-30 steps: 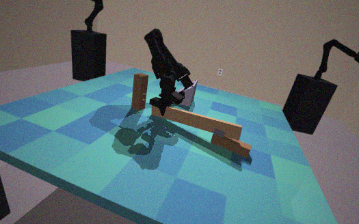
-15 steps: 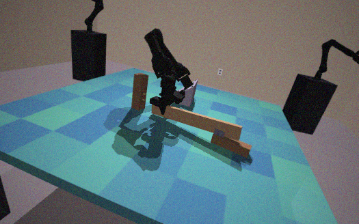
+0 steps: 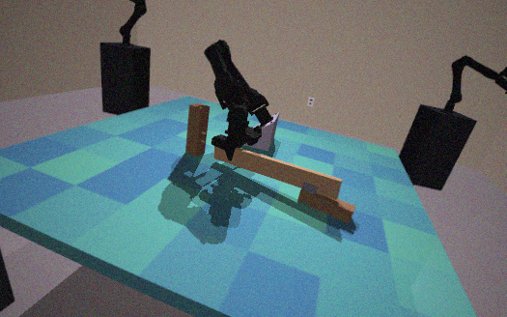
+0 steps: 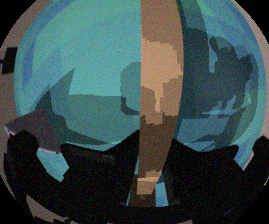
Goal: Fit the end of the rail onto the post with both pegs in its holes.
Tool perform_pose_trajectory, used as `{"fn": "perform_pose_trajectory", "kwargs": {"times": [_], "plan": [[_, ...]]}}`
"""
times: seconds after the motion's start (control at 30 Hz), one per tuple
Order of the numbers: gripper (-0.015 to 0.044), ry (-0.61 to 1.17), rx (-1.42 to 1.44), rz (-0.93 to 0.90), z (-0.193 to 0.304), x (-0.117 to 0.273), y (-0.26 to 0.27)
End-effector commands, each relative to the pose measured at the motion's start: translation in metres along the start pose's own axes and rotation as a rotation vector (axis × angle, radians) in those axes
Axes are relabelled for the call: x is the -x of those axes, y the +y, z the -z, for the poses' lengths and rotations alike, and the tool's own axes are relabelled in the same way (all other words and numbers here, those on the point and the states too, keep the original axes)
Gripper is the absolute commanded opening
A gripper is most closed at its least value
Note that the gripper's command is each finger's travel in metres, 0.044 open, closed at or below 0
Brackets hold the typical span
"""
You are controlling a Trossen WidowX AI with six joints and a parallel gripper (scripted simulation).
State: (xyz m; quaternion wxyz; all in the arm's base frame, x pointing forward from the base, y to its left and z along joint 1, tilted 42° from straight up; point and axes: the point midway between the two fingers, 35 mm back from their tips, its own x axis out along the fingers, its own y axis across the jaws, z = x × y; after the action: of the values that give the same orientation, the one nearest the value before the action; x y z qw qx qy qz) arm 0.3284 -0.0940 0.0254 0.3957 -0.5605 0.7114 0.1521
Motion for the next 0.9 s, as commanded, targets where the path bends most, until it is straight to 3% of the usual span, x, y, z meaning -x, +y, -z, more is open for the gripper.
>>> {"fn": "perform_pose_trajectory", "kwargs": {"times": [0.0,0.87], "plan": [[0.0,-0.015,-0.001,0.01,-0.002,0.008,-0.003],[0.0,-0.016,-0.001,0.01,-0.002,0.021,-0.004]]}}
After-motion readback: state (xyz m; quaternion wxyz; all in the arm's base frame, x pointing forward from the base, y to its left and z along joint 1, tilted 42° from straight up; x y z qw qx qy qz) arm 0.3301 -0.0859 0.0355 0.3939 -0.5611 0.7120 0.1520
